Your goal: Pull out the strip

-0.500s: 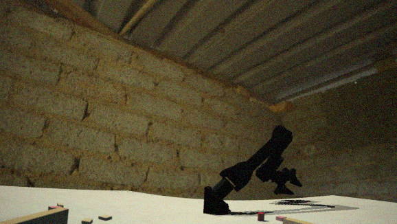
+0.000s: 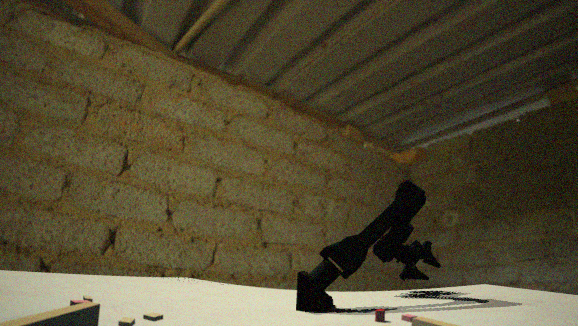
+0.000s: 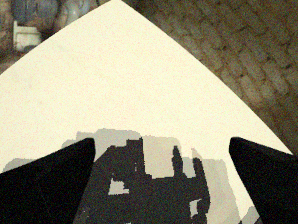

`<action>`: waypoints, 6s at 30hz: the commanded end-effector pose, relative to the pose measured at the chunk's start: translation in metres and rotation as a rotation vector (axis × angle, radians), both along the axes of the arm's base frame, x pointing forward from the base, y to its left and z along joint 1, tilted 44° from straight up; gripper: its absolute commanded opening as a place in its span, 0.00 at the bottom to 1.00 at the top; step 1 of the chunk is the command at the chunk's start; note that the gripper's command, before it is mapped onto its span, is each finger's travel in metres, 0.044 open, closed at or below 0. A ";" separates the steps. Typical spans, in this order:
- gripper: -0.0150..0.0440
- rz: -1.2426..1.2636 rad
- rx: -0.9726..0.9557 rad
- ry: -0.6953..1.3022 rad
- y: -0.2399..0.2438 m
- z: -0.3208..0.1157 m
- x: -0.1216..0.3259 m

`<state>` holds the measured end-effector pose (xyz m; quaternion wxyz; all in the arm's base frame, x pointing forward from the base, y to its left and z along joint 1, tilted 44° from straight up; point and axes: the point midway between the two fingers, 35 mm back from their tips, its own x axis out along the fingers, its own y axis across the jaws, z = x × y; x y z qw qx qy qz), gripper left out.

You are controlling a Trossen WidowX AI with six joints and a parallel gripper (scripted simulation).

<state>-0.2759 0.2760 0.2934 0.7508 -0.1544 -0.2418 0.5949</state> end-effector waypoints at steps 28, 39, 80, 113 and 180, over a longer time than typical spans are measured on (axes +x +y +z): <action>0.93 -0.468 0.380 0.100 0.108 0.137 0.379; 0.93 -0.598 0.216 0.024 0.065 0.101 0.510; 0.93 -0.999 0.552 1.512 -0.415 -0.186 0.574; 0.25 -0.525 -0.430 1.815 -0.300 -0.218 0.637; 0.25 -0.495 -0.462 1.822 -0.248 -0.270 0.634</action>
